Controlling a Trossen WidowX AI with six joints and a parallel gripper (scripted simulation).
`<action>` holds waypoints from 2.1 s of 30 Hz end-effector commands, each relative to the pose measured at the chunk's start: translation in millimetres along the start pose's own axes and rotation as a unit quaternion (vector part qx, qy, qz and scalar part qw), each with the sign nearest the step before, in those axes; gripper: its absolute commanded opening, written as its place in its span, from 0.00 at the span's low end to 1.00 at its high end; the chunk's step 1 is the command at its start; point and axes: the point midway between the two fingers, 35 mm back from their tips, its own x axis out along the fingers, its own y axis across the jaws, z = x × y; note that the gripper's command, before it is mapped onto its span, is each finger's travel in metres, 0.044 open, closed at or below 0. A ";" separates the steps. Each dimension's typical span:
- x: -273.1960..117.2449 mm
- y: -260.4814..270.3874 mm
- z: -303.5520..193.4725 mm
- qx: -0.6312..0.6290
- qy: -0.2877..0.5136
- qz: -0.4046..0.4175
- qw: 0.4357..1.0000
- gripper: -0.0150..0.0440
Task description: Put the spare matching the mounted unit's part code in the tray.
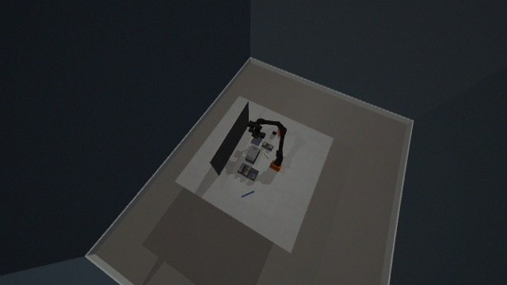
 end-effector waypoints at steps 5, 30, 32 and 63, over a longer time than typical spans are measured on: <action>6.3 -0.4 -0.4 -0.004 0.003 -0.001 1.000 0.25; 25.9 -0.2 -1.2 -0.003 0.003 -0.002 1.000 0.25; 27.4 -0.1 -1.3 -0.003 0.004 -0.002 1.000 0.25; 51.4 2.3 -2.7 -0.003 0.006 -0.002 1.000 0.25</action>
